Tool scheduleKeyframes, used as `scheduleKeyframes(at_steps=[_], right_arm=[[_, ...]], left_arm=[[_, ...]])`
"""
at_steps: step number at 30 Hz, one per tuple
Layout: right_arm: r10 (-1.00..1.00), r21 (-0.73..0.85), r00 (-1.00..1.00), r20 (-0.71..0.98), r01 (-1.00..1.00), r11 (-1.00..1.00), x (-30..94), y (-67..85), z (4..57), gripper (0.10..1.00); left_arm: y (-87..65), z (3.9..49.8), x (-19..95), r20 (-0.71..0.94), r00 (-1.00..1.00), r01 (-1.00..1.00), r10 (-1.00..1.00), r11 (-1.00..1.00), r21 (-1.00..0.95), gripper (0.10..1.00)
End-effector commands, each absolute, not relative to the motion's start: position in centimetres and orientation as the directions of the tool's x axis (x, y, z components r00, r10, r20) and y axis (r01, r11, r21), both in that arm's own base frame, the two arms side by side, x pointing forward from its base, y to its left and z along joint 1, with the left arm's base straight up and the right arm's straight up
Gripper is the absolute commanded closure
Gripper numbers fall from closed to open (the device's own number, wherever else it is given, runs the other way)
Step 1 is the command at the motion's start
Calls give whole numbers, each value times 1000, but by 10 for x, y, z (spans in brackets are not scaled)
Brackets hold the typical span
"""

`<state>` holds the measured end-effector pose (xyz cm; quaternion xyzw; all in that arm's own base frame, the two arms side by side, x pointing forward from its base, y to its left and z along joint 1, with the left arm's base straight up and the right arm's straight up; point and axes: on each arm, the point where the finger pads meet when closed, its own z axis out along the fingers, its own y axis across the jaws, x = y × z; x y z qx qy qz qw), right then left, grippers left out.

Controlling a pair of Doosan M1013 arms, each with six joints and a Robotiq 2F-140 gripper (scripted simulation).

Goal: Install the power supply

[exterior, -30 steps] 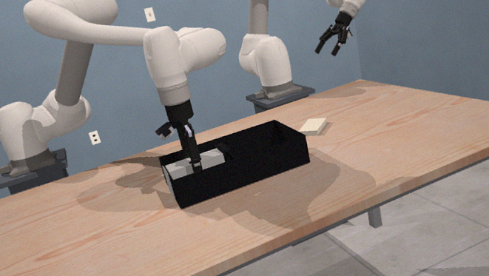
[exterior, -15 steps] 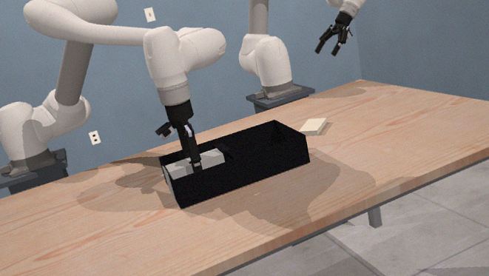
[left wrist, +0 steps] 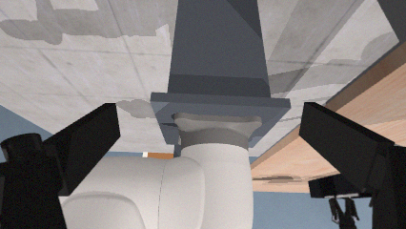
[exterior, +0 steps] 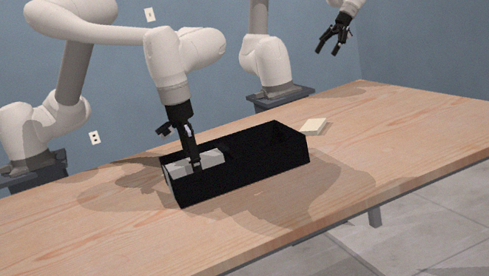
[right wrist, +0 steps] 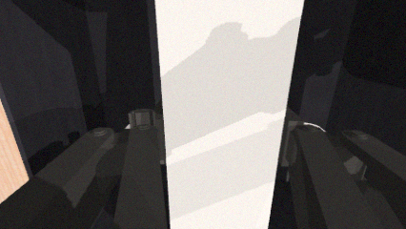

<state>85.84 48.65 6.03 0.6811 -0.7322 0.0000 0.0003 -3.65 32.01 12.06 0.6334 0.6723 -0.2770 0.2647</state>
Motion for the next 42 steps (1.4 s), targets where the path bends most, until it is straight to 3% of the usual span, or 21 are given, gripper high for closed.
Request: scheduleKeyframes(at_steps=[1, 39, 40, 42], right_arm=[[-997, -1, -73, -1, -997, 73, 859, 487, 62, 999], [-997, -1, -72, -1, -997, 72, 859, 487, 61, 999], [-997, -1, -72, -1, -997, 72, 859, 487, 61, 98], [-997, -1, -72, -1, -997, 72, 859, 487, 61, 98]], left_arm=[[320, 121, -37, -706, -58, 998, 706, 44, -38, 98], [320, 121, -37, -706, -58, 998, 706, 44, -38, 98], [320, 121, -37, -706, -58, 998, 706, 44, -38, 98], [320, 121, -37, -706, -58, 998, 706, 44, -38, 98]])
